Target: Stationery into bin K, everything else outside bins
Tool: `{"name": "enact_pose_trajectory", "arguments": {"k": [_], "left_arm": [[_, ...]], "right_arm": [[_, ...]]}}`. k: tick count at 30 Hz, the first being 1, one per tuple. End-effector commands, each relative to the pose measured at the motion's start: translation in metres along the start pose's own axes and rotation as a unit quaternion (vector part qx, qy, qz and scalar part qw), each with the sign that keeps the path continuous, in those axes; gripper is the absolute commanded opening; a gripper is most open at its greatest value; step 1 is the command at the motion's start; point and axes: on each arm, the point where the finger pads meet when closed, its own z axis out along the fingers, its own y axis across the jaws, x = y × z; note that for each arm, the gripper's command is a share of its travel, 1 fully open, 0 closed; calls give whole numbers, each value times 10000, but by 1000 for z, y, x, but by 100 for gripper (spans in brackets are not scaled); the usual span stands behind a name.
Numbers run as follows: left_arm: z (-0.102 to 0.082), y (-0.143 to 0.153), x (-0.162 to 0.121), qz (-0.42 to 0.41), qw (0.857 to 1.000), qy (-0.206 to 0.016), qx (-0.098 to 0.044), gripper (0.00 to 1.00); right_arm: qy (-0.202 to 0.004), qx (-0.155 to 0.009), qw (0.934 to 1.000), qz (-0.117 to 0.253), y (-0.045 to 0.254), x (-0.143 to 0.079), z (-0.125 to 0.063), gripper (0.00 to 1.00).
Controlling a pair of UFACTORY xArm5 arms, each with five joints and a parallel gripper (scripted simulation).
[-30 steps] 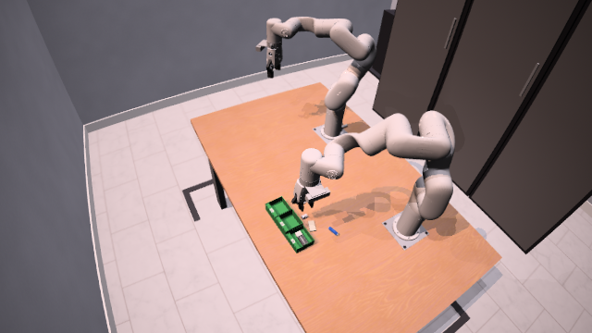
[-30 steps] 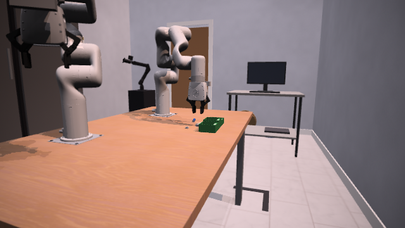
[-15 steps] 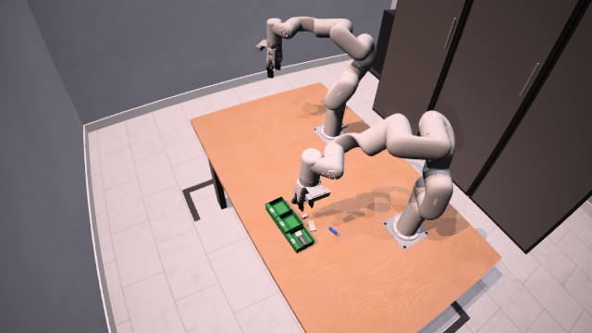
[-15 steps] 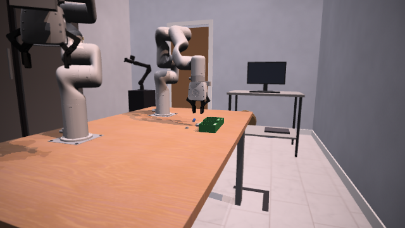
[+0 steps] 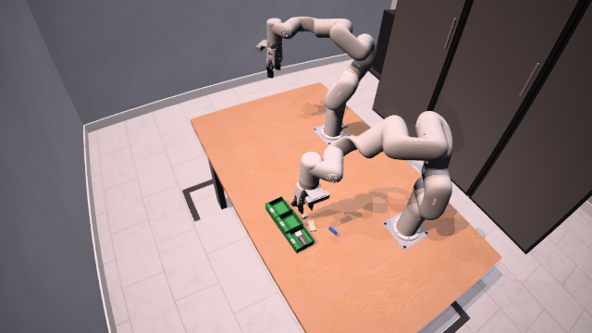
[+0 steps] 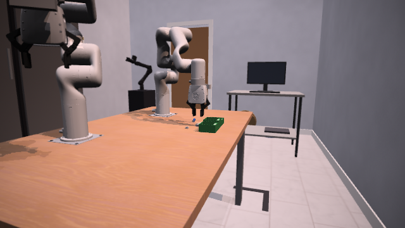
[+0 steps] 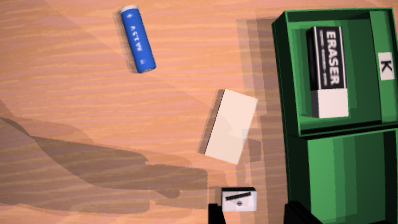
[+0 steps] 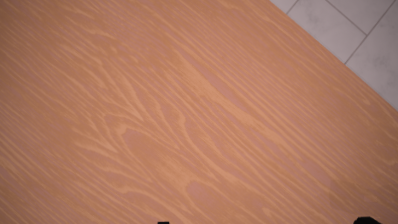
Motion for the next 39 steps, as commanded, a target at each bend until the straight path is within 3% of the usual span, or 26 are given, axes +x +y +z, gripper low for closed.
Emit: {"name": "enact_pose_trajectory", "arguments": {"k": [1, 8, 22, 35, 36, 39], "left_arm": [[15, 1, -1, 0, 10000, -9, -13, 42], [42, 2, -1, 0, 10000, -9, -13, 42], [54, 1, -1, 0, 10000, -9, -13, 42], [54, 1, -1, 0, 10000, -8, -13, 42], [54, 1, -1, 0, 10000, -8, -13, 21], [54, 1, -1, 0, 10000, -9, -13, 21]], "right_arm": [[19, 0, 10000, 0, 0, 1, -1, 100], [19, 0, 10000, 0, 0, 1, -1, 100], [19, 0, 10000, 0, 0, 1, -1, 100], [19, 0, 10000, 0, 0, 1, -1, 100], [19, 0, 10000, 0, 0, 1, -1, 100], [19, 0, 10000, 0, 0, 1, -1, 100]]}}
